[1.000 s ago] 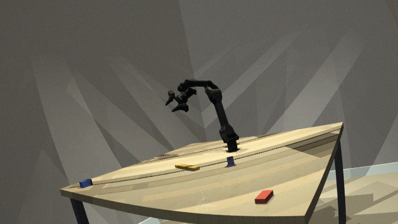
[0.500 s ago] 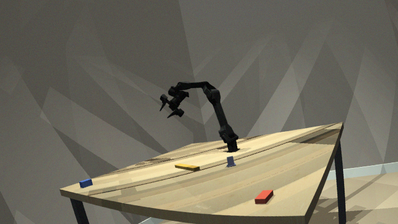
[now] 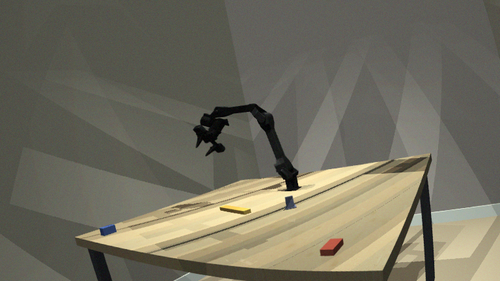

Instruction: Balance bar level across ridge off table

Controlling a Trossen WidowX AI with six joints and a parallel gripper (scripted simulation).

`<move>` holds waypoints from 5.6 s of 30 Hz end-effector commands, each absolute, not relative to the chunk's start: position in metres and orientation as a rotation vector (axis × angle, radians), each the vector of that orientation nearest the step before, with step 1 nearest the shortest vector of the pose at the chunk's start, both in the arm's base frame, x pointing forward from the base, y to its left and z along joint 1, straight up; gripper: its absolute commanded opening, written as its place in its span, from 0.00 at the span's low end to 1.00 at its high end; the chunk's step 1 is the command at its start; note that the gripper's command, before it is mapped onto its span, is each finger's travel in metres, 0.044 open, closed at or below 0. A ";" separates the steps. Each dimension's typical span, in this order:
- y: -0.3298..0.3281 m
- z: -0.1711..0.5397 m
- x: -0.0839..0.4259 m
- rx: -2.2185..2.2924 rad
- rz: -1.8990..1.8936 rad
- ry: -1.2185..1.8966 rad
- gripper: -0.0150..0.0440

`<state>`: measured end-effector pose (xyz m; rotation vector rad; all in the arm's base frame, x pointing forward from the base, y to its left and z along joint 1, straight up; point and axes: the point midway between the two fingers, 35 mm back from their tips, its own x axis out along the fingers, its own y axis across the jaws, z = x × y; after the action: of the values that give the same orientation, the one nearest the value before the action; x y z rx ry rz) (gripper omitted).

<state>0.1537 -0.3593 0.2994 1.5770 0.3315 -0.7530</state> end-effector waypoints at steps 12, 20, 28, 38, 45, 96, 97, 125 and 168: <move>-0.330 0.265 0.218 1.256 -0.626 0.629 0.79; -0.308 0.245 0.249 1.029 -0.515 0.793 0.79; -0.287 0.231 0.272 0.879 -0.421 0.892 0.79; -0.254 0.210 0.301 0.596 -0.250 1.043 0.79; -0.227 0.195 0.318 0.377 -0.108 1.138 0.79; -0.068 0.112 0.363 -0.941 0.898 1.339 0.79; -0.068 0.107 0.363 -0.941 0.898 1.339 0.79; -0.068 0.053 0.364 -0.941 0.898 1.339 0.79; -0.068 0.077 0.366 -0.937 0.897 1.338 0.25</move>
<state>0.3628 -0.0673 0.0635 -0.9268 1.3513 0.9088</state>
